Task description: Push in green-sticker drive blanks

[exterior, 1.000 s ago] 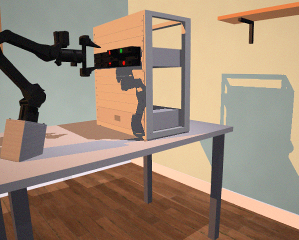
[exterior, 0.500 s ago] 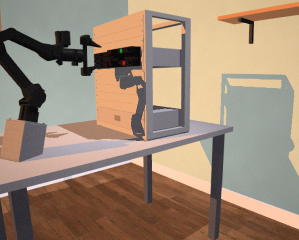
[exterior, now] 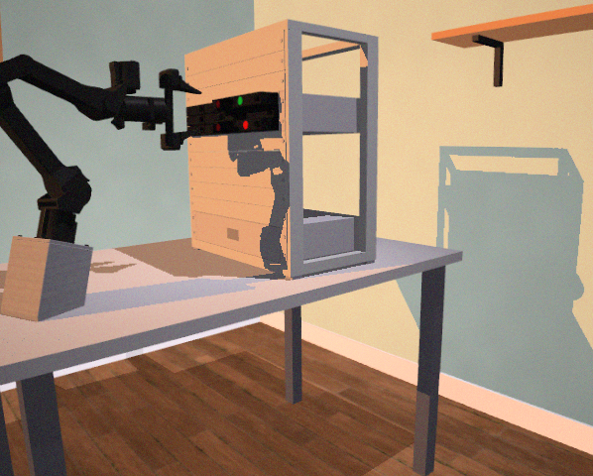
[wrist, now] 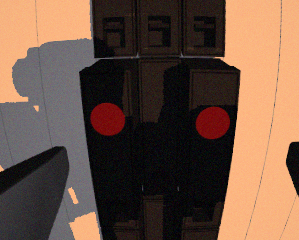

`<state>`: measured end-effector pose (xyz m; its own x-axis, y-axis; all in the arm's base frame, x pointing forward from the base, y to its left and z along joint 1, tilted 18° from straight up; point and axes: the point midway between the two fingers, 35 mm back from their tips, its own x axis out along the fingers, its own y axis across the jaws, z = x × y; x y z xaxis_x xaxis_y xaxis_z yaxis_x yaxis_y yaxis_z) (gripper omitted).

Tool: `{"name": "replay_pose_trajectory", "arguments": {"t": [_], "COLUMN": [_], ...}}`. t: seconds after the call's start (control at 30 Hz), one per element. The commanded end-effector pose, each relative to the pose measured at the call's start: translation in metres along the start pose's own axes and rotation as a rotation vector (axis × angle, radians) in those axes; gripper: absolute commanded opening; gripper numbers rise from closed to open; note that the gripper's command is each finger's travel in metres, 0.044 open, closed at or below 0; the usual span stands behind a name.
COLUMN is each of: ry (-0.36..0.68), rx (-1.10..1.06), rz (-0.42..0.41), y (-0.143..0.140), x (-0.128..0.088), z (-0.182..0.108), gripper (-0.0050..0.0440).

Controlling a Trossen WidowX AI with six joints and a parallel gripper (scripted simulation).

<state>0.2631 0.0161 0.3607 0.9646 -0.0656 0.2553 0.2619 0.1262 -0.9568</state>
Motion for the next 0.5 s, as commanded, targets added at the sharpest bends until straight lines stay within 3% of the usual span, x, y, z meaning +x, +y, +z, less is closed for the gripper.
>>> {"name": "replay_pose_trajectory", "arguments": {"t": [0.0, 0.47], "ry": [0.001, 0.001], "rx": [0.001, 0.001], "rz": [-0.018, -0.018], "y": [-0.0072, -0.0132], "x": [-0.0005, -0.0007], "z": [0.0001, -0.0014], "gripper": [0.044, 0.044]}}
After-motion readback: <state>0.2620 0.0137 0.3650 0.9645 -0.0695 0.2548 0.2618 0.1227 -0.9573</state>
